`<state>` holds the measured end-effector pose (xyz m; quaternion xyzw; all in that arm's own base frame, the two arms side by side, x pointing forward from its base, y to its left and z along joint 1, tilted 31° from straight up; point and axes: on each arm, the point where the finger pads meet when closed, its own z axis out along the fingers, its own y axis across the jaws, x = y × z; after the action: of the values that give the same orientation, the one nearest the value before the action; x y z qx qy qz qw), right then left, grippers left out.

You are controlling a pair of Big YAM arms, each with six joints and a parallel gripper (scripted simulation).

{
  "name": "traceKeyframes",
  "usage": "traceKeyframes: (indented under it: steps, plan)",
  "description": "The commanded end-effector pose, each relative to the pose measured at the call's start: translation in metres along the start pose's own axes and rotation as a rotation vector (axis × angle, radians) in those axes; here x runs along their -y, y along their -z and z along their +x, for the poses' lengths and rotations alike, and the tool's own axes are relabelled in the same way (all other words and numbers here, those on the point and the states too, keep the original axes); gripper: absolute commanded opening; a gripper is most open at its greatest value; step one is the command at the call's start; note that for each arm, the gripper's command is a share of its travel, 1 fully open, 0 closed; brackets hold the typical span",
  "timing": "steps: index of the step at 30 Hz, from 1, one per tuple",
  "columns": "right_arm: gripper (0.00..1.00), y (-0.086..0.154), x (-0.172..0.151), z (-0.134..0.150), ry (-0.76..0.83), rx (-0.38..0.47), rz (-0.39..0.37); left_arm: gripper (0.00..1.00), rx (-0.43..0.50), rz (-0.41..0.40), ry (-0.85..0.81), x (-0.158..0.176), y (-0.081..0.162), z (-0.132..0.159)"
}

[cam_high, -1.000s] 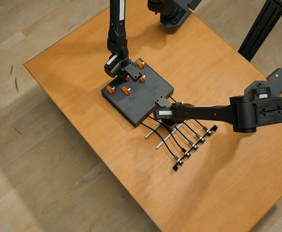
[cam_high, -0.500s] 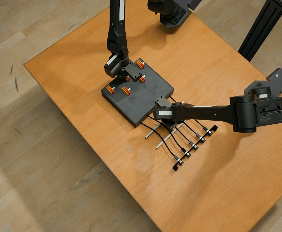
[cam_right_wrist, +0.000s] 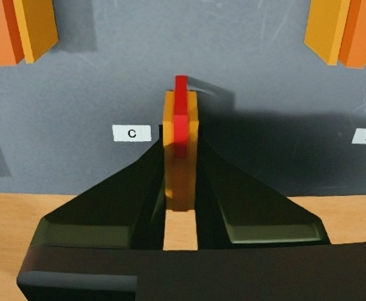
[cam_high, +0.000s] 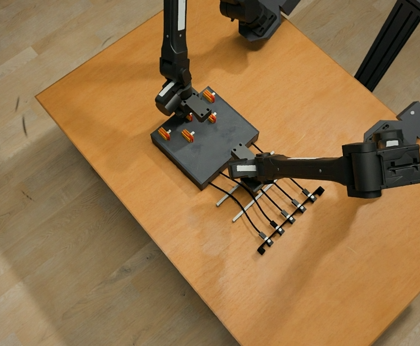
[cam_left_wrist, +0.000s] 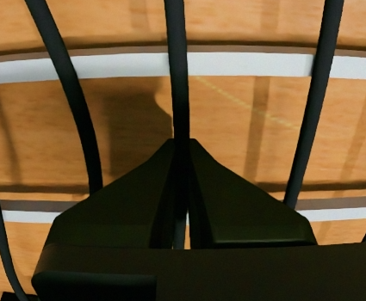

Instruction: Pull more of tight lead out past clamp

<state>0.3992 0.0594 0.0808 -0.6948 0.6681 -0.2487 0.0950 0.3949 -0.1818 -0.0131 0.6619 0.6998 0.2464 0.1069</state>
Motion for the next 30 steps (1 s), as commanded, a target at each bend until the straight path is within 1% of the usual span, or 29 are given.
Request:
traceKeyframes:
  steps: [1,3,4,5,7,8,18,19,22,28,30]
  plan:
    - [0.05,0.045,0.051,-0.011,-0.023,0.048,0.142,0.0,0.008,-0.008,0.001,-0.004,0.002,-0.003]
    - [0.05,0.046,0.052,-0.011,-0.024,0.049,0.145,0.0,0.008,-0.008,0.001,-0.004,0.002,-0.003]
    - [0.05,0.042,0.036,-0.009,-0.019,0.038,0.107,0.0,0.008,-0.008,0.001,-0.004,0.002,-0.003]
    - [0.05,0.041,0.029,-0.008,-0.015,0.028,0.086,0.0,0.008,-0.008,0.001,-0.004,0.002,-0.003]
    - [0.05,0.041,0.008,-0.005,-0.002,0.007,0.021,0.0,0.008,-0.008,0.001,-0.004,0.002,-0.003]
    - [0.05,0.042,0.003,-0.004,0.001,0.003,0.008,0.0,0.008,-0.008,0.001,-0.004,0.002,-0.003]
    - [0.05,0.042,0.003,-0.004,0.001,0.003,0.008,0.0,0.008,-0.008,0.001,-0.004,0.002,-0.003]
    - [0.05,0.04,0.006,0.0,-0.003,0.002,0.014,0.0,0.008,-0.008,0.001,-0.004,0.002,-0.003]
    - [0.05,0.04,0.006,0.0,-0.003,0.002,0.014,0.0,0.037,-0.039,0.002,-0.015,0.015,-0.014]
    - [0.05,0.04,0.006,0.0,-0.003,0.002,0.014,0.0,0.052,-0.054,0.006,-0.021,0.026,-0.019]
    - [0.05,0.04,0.006,0.0,-0.003,0.002,0.014,0.0,0.052,-0.054,0.006,-0.021,0.026,-0.019]
